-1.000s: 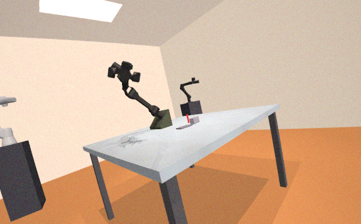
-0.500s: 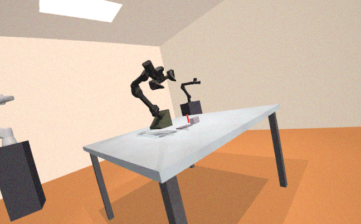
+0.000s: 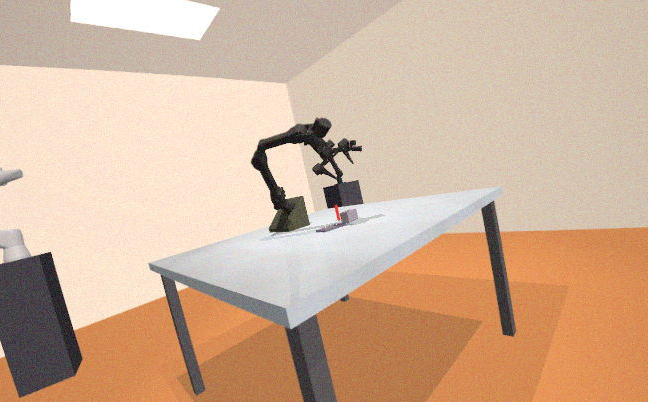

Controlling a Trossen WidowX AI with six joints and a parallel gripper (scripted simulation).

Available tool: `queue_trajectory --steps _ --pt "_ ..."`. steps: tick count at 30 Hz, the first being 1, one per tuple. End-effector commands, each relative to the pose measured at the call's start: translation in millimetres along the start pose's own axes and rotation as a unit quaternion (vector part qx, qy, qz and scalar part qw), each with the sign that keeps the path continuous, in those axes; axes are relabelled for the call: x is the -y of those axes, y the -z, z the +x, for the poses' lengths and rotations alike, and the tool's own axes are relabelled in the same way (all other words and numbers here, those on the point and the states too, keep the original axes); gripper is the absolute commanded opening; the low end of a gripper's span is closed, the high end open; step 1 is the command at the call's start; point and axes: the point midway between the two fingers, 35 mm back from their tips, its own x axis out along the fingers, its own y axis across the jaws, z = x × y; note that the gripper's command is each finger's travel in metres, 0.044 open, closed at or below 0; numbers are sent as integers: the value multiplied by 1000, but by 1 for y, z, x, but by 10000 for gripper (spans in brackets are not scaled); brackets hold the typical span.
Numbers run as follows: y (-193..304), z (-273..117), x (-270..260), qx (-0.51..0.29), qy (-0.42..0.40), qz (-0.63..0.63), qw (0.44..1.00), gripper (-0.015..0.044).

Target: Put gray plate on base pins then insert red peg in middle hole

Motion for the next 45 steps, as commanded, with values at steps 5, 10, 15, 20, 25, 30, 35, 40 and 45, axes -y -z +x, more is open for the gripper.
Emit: queue_trajectory --steps 5,10,15,20,25,30,35,40,45 --pt "116 33 11 -60 155 153 974 440" --pt "166 36 27 -34 243 230 942 440" --pt "185 36 35 -8 280 262 924 440" --pt "184 36 35 -8 280 262 924 440" --pt "181 49 36 -8 280 262 924 440" --pt "190 94 65 -6 280 262 924 440" --pt "192 102 72 -6 280 262 924 440" --pt "194 107 76 -6 280 262 924 440" --pt "195 115 80 -6 280 262 924 440"
